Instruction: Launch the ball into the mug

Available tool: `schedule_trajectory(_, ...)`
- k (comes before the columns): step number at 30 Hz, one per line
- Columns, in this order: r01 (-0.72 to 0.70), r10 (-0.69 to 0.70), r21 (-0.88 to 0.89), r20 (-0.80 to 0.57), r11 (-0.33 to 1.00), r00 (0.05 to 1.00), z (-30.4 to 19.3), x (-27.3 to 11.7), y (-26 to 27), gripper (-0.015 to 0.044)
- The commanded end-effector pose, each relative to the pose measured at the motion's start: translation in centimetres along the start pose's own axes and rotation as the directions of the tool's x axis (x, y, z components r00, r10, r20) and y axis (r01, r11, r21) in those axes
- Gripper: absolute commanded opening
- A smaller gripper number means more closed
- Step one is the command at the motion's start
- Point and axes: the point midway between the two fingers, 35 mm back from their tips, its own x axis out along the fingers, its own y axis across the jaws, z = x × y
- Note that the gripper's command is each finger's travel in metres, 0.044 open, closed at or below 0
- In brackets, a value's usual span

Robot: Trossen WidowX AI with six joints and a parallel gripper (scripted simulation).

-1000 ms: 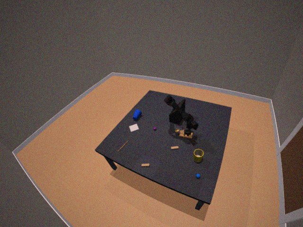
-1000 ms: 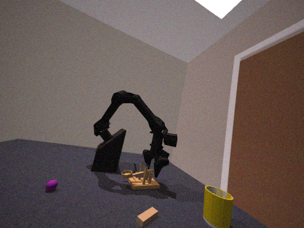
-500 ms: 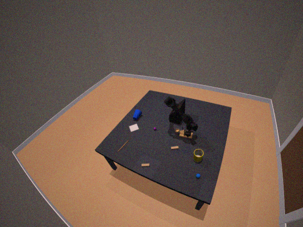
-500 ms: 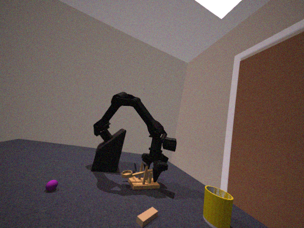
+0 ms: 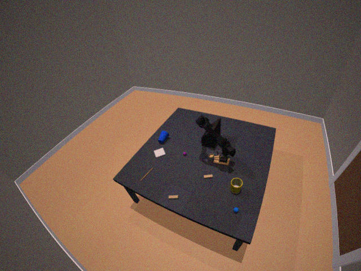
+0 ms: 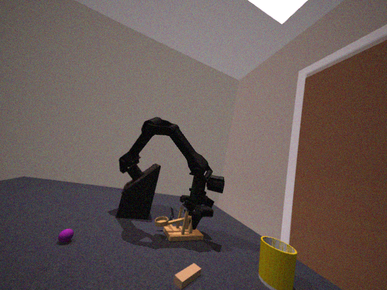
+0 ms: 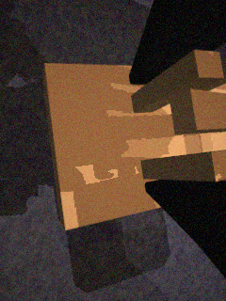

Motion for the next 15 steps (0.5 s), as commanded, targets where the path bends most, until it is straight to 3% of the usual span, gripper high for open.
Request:
schedule_trajectory(1, 0.003, -0.003, 0.002, 0.000, 1.000, 1.000, 0.0, 0.0, -0.1, 0.0118)
schedule_trajectory(6, 0.003, -0.003, 0.002, 0.000, 1.000, 1.000, 0.0, -0.3, -0.1, 0.0065)
schedule_trajectory(9, 0.001, -0.001, 0.000, 0.002, 1.000, 1.000, 0.1, -3.9, -0.1, 0.0000)
schedule_trajectory(15, 0.000, 0.000, 0.005, 0.002, 1.000, 1.000, 0.1, -5.1, 0.0, 0.0000)
